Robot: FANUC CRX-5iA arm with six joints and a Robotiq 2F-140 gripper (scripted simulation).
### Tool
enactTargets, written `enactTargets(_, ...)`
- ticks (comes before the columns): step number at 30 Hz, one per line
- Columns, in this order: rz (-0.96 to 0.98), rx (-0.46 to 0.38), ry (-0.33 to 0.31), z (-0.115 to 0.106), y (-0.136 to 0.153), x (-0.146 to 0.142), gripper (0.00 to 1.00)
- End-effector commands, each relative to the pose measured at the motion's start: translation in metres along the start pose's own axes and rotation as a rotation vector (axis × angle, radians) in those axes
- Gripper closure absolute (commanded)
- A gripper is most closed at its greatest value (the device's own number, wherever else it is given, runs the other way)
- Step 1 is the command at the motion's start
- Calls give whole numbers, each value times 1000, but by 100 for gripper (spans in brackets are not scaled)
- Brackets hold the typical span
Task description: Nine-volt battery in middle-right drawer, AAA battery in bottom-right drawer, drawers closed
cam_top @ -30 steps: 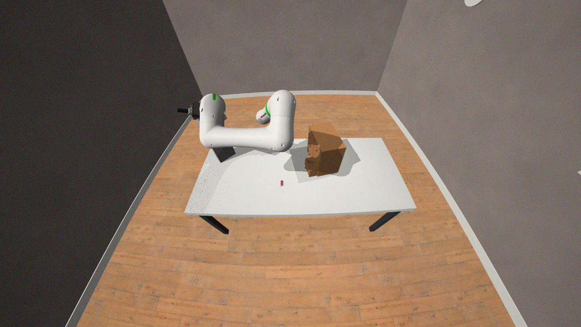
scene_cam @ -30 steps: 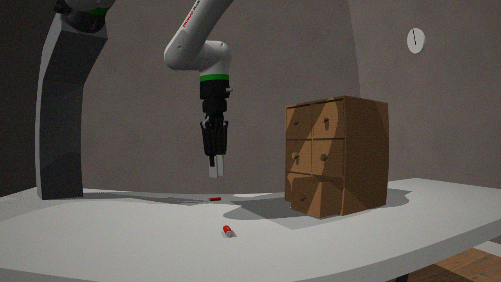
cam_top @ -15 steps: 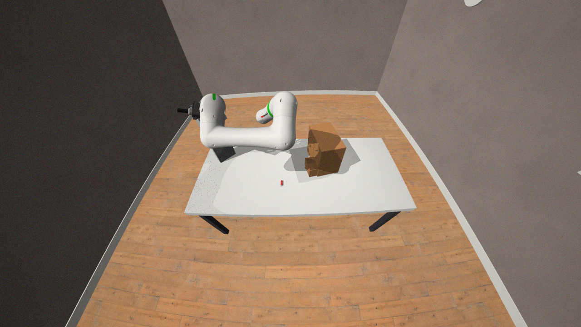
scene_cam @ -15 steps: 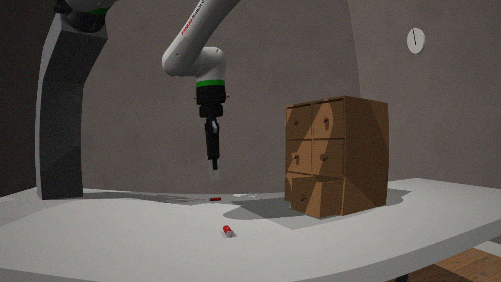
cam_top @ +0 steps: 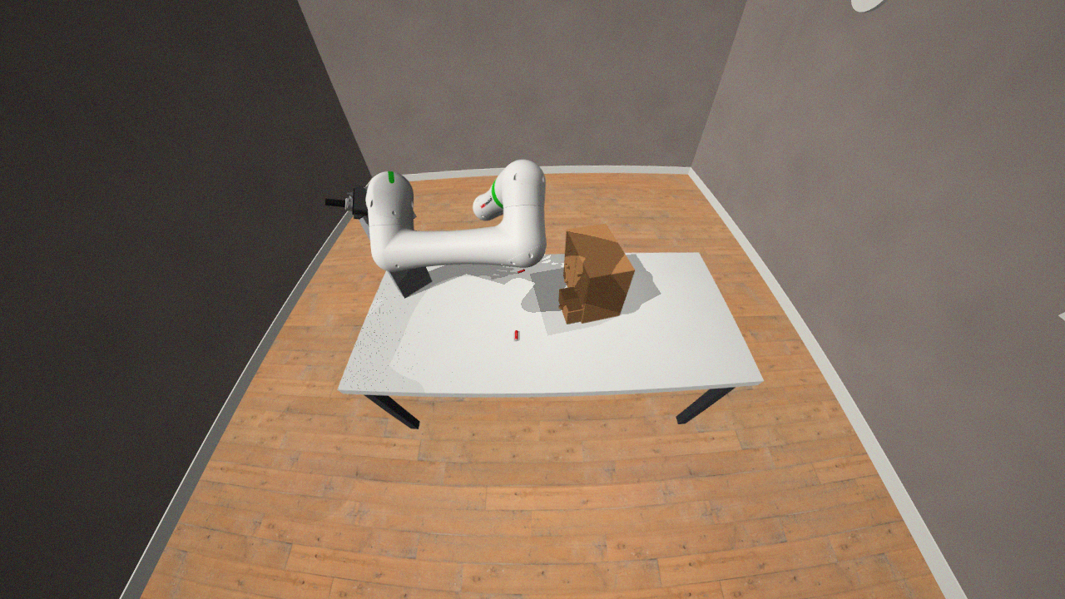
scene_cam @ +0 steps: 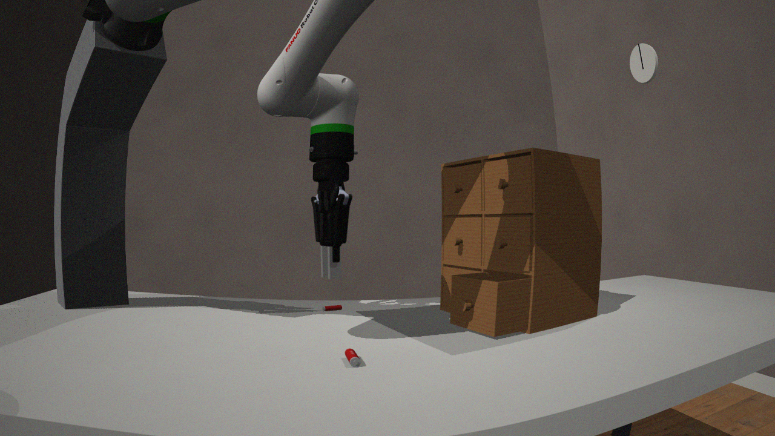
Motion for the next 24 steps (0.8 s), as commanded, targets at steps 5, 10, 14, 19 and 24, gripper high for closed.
enactTargets(5, 0, 0, 0, 2, 0, 0, 85)
enactTargets(10, 0, 0, 0, 6, 0, 0, 85)
enactTargets(14, 0, 0, 0, 15, 0, 0, 85)
enactTargets(19, 0, 0, 0, 28, 0, 0, 85)
enactTargets(24, 0, 0, 0, 38, 0, 1, 85)
Point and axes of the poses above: the point where the finger pads meet when closed, its own z axis out along the fingers, its own x axis across the jaws, y = z × x, the point moved 2 cm from there along -z, back along the fingers, and after that the axes turned 7 degrees about -z, right-handed, at the moved point
